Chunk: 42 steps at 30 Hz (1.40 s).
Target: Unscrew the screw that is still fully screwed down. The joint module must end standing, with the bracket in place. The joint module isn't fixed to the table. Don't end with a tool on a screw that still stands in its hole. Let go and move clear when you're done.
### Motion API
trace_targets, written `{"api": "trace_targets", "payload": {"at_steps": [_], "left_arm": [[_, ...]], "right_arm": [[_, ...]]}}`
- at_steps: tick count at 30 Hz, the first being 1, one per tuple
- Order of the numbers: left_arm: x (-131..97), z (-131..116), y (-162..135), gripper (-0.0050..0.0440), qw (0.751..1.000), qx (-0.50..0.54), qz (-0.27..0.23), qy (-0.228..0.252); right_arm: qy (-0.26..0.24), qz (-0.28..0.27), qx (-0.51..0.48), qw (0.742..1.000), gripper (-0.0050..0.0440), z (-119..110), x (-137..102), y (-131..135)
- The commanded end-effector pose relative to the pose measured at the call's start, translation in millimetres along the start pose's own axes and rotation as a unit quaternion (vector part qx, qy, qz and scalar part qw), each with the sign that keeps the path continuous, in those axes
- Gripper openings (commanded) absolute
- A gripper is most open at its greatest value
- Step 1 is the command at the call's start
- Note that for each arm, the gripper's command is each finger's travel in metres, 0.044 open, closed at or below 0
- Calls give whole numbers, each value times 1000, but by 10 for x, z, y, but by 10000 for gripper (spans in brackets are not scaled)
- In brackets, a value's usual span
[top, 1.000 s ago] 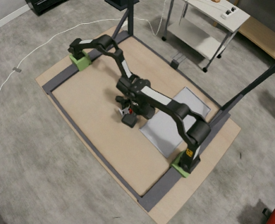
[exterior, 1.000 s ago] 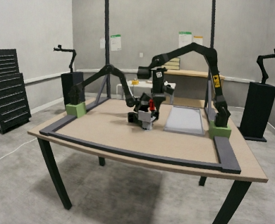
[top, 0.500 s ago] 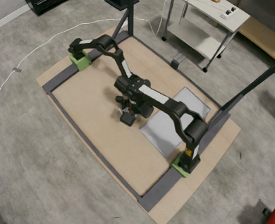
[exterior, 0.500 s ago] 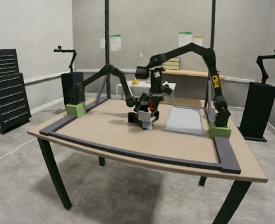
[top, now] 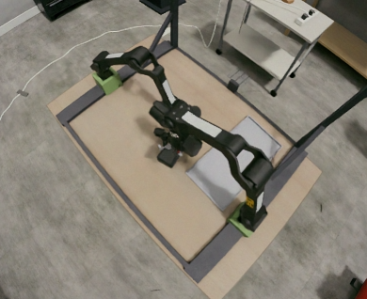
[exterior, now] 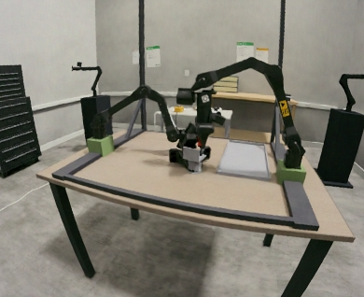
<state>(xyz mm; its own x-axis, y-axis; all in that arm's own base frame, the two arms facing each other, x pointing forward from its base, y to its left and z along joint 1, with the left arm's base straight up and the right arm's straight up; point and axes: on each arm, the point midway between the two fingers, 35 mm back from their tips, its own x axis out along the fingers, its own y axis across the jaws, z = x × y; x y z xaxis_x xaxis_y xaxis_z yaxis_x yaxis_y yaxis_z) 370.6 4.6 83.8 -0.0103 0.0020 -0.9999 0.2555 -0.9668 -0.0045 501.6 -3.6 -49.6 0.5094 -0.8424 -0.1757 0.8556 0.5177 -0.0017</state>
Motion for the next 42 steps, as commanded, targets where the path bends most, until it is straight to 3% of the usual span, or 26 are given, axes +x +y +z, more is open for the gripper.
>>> {"api": "trace_targets", "payload": {"at_steps": [1, 9, 10, 42], "left_arm": [[-103, -100, 12, 300, 1000, 1, 6, 16], [-105, -126, 17, 300, 1000, 1, 6, 16], [-166, -128, 17, 130, 1000, 1, 8, 25], [-130, -103, 15, 130, 1000, 1, 6, 19]], "right_arm": [[-5, 2, 18, 1000, 245, 151, 9, 59], [-5, 2, 18, 1000, 245, 151, 9, 59], [-5, 2, 18, 1000, 245, 151, 9, 59], [-5, 2, 18, 1000, 245, 151, 9, 59]]}}
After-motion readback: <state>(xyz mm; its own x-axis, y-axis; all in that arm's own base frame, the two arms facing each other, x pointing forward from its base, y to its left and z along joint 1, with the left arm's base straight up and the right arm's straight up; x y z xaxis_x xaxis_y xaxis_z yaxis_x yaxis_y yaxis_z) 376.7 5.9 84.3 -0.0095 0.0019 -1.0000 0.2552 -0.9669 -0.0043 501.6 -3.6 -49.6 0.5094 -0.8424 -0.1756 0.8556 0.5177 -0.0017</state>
